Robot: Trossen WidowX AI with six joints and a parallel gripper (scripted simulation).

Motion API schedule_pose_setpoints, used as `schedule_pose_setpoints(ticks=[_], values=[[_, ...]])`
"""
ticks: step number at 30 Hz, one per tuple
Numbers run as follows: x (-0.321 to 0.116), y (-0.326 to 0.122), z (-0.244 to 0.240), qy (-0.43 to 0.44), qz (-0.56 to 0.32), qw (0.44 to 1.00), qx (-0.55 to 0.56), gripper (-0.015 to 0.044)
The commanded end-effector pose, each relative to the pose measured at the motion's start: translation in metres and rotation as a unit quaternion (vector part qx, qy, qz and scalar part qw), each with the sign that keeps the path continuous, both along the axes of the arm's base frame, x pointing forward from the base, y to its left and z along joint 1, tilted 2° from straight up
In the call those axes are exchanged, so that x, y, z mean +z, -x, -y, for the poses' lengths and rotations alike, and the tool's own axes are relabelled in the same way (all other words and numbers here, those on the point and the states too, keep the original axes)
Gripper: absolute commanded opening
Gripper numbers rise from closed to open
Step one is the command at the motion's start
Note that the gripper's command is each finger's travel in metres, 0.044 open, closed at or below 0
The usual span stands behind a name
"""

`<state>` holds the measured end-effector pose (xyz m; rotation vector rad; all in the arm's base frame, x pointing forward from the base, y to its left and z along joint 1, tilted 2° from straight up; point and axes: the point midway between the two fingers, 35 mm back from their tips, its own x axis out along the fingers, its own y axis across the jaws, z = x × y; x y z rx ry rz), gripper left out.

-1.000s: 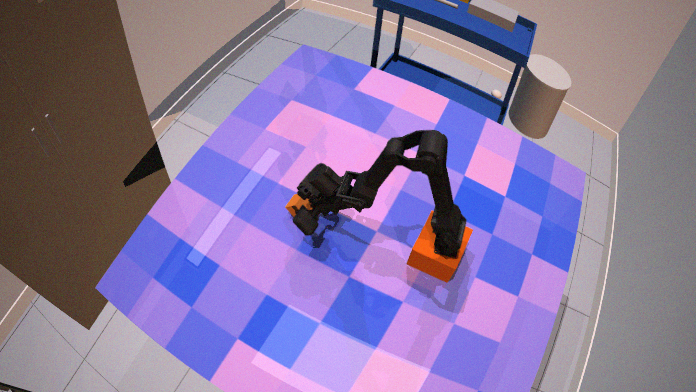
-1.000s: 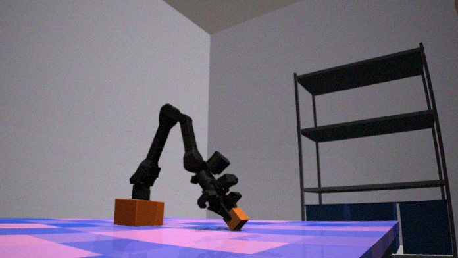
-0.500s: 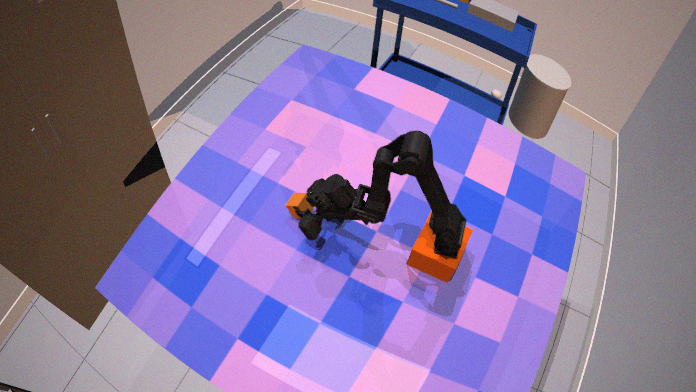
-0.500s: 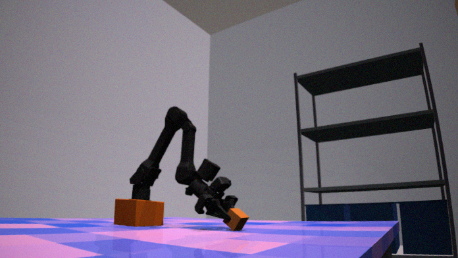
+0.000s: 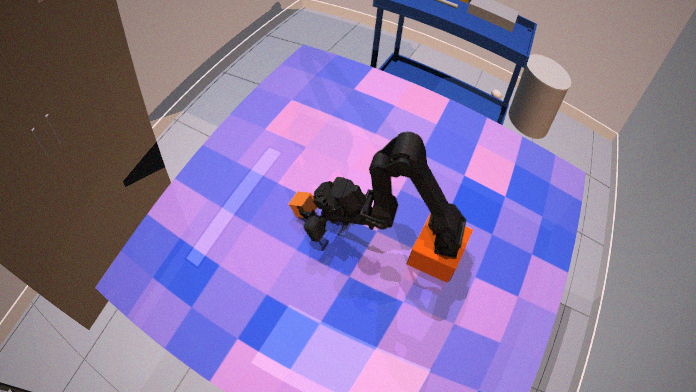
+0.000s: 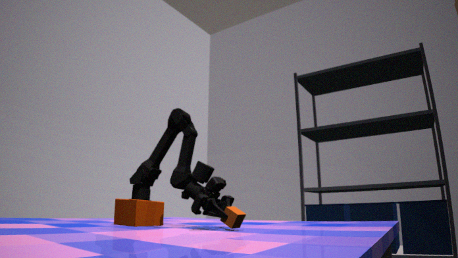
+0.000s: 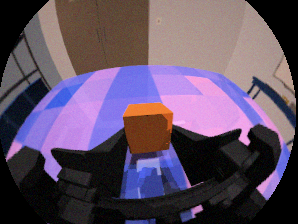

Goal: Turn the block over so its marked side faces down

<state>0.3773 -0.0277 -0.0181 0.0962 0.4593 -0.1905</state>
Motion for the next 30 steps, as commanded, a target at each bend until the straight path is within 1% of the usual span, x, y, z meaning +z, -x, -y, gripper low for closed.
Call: schedule_pose_setpoints(ticks=[1, 8, 24, 25, 30], values=[[0.0012, 0.0004, 0.0008, 0.004, 0.003, 1.000, -0.001, 0.0000], [0.0012, 0.0004, 0.0008, 0.004, 0.003, 1.000, -0.001, 0.0000], [0.0012, 0.0004, 0.0008, 0.004, 0.003, 1.000, -0.001, 0.0420], [0.0012, 0.0004, 0.0008, 0.004, 0.003, 1.000, -0.001, 0.0440], [0.0012, 0.0004, 0.0008, 0.004, 0.003, 1.000, -0.001, 0.0440]])
